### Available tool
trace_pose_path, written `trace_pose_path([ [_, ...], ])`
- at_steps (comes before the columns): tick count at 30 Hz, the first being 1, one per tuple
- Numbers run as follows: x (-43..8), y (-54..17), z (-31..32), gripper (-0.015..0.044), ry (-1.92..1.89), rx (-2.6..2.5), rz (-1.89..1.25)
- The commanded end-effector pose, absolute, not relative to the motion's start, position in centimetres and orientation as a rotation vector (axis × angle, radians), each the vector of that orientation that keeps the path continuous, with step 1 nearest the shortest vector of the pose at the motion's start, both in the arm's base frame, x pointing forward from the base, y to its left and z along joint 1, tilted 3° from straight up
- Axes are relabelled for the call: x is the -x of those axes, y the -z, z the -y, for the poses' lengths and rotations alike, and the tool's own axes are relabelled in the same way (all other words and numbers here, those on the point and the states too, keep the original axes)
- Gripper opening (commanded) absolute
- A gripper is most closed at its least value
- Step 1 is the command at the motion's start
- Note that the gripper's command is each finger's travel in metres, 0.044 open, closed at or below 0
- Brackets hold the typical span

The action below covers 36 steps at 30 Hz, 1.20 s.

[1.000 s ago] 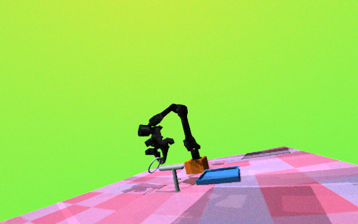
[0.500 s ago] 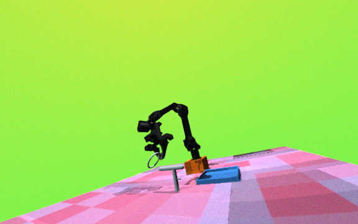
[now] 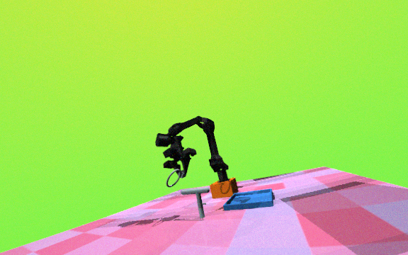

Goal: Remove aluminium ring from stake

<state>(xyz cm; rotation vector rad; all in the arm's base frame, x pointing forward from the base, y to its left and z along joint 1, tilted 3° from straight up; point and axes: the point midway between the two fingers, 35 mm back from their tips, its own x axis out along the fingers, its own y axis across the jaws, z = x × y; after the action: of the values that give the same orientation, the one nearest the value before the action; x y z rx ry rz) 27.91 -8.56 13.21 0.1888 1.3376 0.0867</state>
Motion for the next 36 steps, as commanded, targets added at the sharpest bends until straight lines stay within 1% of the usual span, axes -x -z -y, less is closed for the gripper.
trace_pose_path([
  [1,-28.5,-13.4,8.6,0.0000,-0.087,-0.196,-1.338],
  [36,-34.3,-13.9,8.7,0.0000,-0.087,-0.196,-1.333],
])
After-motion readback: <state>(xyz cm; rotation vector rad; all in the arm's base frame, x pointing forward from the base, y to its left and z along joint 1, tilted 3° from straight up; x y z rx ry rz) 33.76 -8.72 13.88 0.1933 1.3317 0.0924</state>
